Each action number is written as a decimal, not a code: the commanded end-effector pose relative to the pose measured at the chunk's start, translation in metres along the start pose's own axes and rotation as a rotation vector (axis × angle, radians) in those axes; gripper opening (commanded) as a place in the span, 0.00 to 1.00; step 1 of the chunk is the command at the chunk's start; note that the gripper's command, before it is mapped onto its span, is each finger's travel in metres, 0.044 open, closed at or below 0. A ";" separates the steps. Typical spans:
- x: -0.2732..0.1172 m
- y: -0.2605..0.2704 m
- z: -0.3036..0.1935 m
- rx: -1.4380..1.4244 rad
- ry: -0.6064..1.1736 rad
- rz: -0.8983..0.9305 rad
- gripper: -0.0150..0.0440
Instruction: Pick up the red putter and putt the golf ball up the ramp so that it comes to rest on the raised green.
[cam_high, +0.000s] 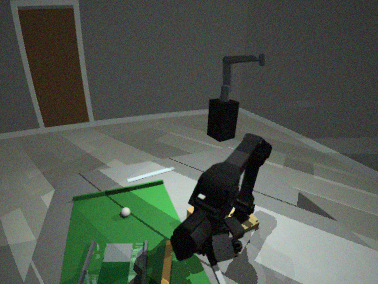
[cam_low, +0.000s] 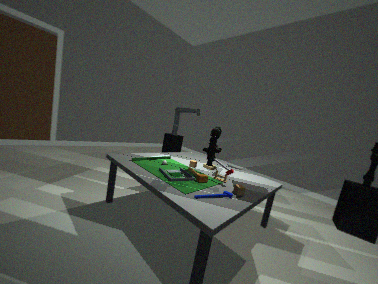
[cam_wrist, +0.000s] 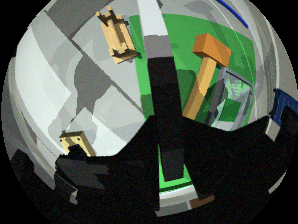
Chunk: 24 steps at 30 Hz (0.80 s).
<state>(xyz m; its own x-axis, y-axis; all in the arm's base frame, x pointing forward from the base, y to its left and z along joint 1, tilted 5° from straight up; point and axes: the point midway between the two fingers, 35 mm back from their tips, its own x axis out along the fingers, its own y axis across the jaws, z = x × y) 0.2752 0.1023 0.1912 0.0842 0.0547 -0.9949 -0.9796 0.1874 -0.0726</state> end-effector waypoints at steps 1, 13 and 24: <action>0.002 -0.009 -0.013 0.077 -0.002 0.003 0.25; 0.006 -0.036 -0.067 0.353 0.006 -0.001 0.25; 0.008 -0.052 -0.121 0.616 0.008 -0.007 0.25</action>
<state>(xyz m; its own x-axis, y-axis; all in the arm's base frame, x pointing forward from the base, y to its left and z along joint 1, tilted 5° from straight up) 0.3030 -0.0153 0.1801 0.0855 0.0376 -0.9956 -0.7335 0.6786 -0.0374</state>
